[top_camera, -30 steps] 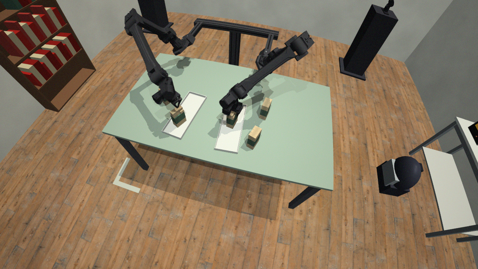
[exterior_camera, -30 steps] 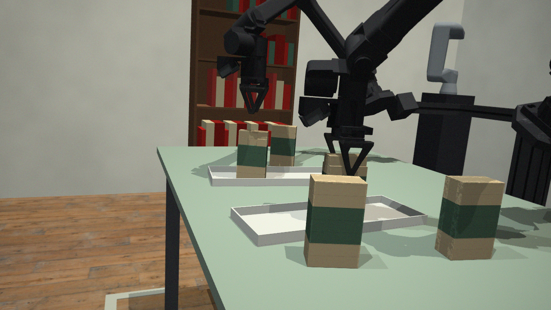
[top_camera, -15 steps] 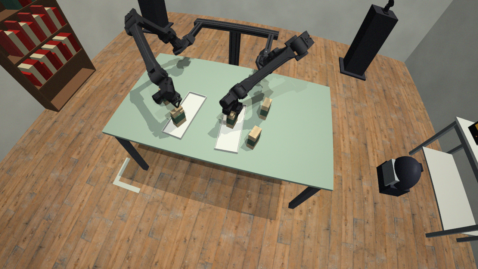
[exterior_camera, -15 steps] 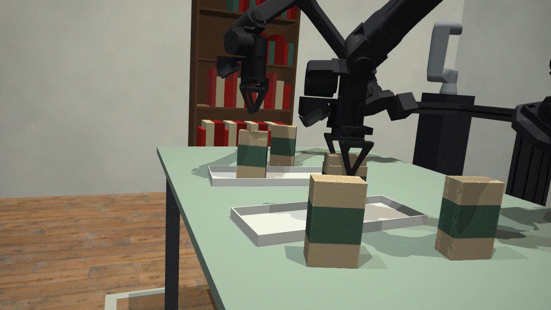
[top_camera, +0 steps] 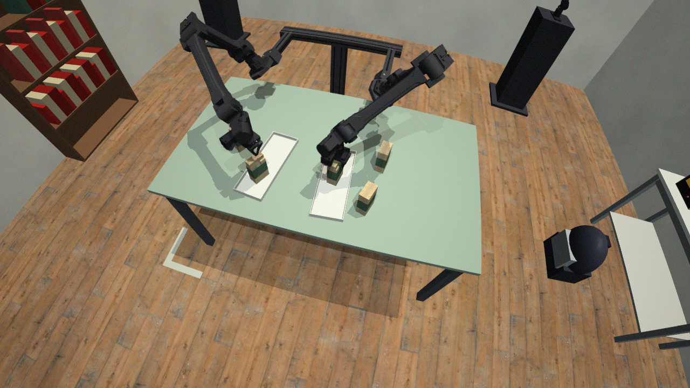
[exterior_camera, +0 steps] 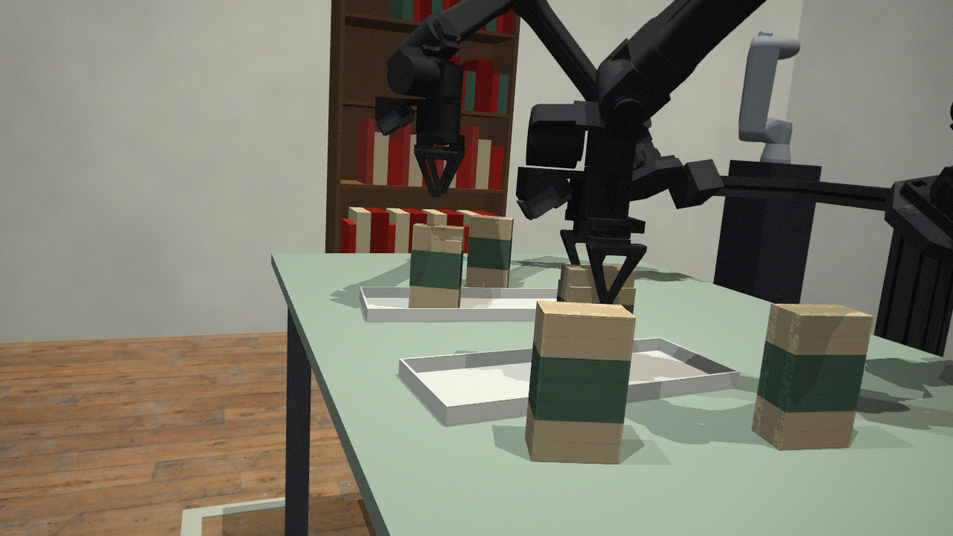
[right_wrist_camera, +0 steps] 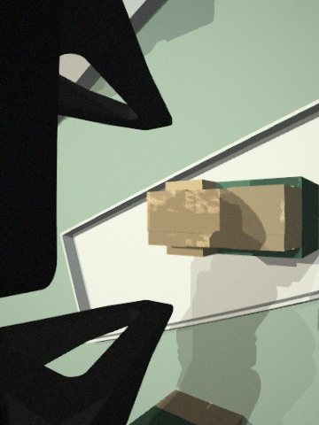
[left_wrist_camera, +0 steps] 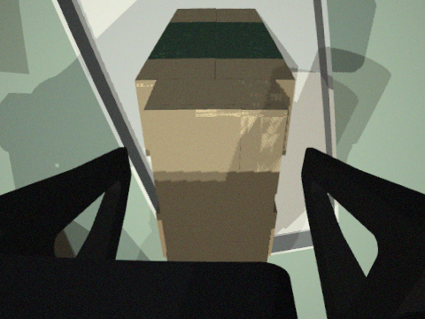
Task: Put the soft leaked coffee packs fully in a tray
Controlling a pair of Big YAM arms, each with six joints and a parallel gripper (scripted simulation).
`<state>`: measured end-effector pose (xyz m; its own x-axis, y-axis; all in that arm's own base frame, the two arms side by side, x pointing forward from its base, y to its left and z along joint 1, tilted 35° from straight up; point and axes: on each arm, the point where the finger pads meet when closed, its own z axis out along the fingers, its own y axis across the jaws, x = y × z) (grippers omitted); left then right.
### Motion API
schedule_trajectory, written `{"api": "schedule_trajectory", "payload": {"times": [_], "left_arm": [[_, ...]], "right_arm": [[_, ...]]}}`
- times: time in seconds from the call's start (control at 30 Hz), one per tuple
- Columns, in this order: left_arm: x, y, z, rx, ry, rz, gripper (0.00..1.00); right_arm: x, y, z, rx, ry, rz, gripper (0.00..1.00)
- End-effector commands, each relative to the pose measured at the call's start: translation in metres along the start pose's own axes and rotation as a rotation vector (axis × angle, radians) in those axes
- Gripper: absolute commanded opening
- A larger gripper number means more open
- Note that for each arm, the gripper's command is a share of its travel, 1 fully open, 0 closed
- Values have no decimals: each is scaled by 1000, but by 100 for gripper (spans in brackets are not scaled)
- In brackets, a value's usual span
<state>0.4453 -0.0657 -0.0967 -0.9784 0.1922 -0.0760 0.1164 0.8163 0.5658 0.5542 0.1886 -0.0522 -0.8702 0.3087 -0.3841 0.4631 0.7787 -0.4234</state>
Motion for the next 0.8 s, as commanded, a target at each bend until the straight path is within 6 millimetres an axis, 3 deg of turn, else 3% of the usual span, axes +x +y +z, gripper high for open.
{"api": "schedule_trajectory", "payload": {"times": [0.0,0.57,0.6,0.67,0.77], "left_arm": [[2,8,4,-4,12,-7,76],[2,8,4,-4,12,-7,76],[-9,-1,-23,4,-27,-8,76],[-20,-1,-45,11,-45,-21,76],[-20,-1,-53,12,-45,-21,76]], "right_arm": [[-8,6,-11,-21,-14,12,76],[-8,6,-11,-21,-14,12,76],[-8,6,-11,-21,-14,12,76],[-8,6,-11,-21,-14,12,76],[-8,6,-11,-21,-14,12,76]]}}
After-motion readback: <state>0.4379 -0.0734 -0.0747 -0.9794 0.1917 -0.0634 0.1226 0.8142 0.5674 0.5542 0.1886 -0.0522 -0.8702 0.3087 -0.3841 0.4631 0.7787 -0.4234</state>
